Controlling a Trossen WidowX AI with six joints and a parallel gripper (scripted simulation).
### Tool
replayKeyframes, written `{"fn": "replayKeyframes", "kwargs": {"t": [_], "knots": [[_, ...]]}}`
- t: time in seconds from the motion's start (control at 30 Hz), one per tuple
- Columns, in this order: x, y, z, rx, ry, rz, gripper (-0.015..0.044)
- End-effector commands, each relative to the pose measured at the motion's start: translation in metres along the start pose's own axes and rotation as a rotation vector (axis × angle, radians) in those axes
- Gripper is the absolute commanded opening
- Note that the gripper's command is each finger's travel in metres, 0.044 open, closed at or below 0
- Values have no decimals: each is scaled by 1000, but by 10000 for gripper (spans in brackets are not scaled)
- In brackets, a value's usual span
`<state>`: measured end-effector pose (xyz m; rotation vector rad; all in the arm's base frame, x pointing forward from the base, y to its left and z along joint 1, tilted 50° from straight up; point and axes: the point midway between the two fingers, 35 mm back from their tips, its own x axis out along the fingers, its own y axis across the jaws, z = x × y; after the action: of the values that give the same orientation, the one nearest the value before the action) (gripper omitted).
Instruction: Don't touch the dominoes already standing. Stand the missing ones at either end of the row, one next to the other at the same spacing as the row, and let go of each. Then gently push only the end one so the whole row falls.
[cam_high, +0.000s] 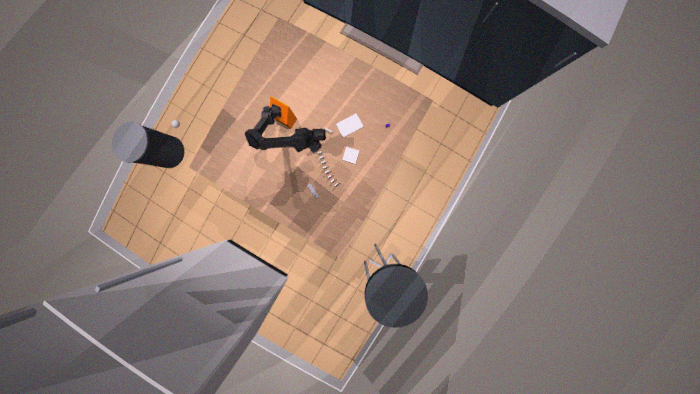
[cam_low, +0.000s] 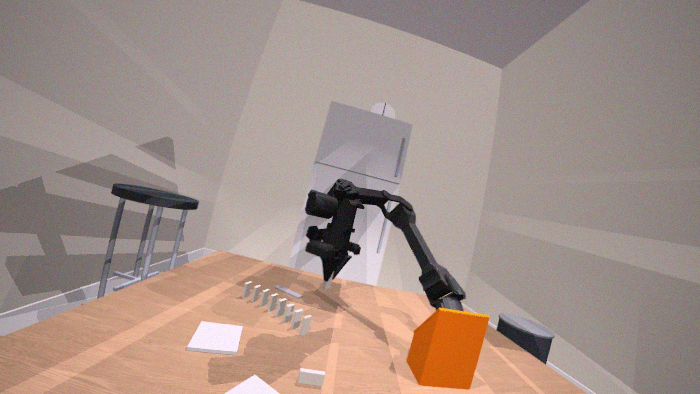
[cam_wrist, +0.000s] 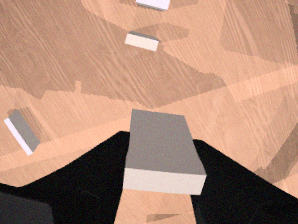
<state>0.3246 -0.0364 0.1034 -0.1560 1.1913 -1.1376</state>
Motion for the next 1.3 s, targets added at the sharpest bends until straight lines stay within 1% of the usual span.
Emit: {"fn": "replayKeyframes", "kwargs": {"t": [0.0,0.27,0.63,1.0,1.27], "knots": [[-1,16,-7,116,-2,3,107],[3,17,-7,116,-2,4,107],[67,23,-3,115,1,13,107],[127,16,-6,117,-6,1,107],[131,15,-6,117,-6,0,107]]}}
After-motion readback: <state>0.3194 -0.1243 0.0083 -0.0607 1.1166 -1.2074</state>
